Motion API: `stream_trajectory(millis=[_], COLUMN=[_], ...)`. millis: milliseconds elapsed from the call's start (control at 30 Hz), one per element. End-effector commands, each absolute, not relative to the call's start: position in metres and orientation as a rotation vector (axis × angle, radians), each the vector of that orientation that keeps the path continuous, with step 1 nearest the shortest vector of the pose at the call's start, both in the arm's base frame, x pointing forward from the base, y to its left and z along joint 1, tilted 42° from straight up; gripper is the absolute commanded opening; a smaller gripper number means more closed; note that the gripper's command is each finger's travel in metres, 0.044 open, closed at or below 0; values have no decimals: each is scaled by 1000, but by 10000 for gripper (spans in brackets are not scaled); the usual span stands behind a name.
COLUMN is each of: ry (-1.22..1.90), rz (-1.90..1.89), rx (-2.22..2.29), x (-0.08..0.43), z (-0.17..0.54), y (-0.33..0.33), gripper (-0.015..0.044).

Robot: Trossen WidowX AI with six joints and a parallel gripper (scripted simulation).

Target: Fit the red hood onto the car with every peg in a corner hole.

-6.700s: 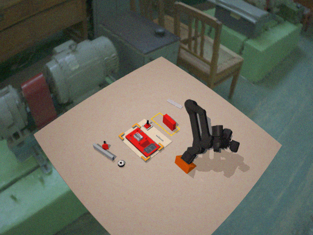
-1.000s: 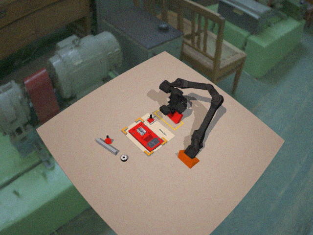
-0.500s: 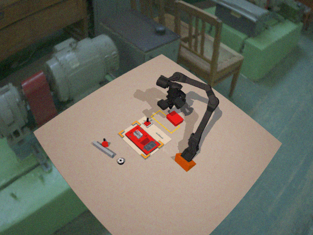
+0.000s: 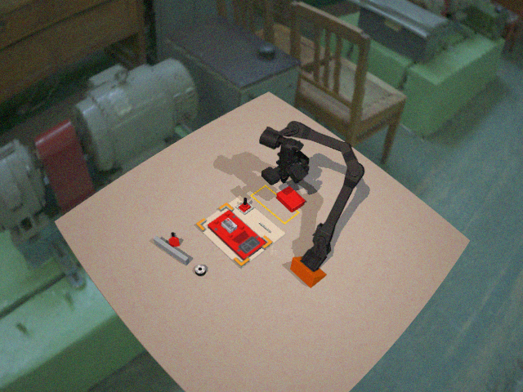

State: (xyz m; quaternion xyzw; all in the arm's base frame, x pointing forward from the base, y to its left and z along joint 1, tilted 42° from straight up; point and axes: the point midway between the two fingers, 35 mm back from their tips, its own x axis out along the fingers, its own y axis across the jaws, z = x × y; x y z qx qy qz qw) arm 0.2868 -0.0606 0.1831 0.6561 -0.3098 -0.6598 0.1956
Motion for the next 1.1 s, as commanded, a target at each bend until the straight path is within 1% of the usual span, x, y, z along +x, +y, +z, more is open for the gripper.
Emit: stream_trajectory(millis=[0,167,233,367,500,633,733,900,1067], ry=[-864,-864,-935,-1372,-1861,-2373,-2762,-3378,-3699], rz=[-1847,-1847,-1839,-1756,-1582,-1300,-1004,-321,235], rx=[1841,1841,1880,2091,2269,2385,2416,2315,2126], x=[287,287,287,285,282,280,278,274,271], z=[183,183,183,182,181,181,180,179,178], y=[-60,-60,-62,-69,-77,-85,-90,-100,-106], gripper=[0,0,53,157,262,368,440,440,440])
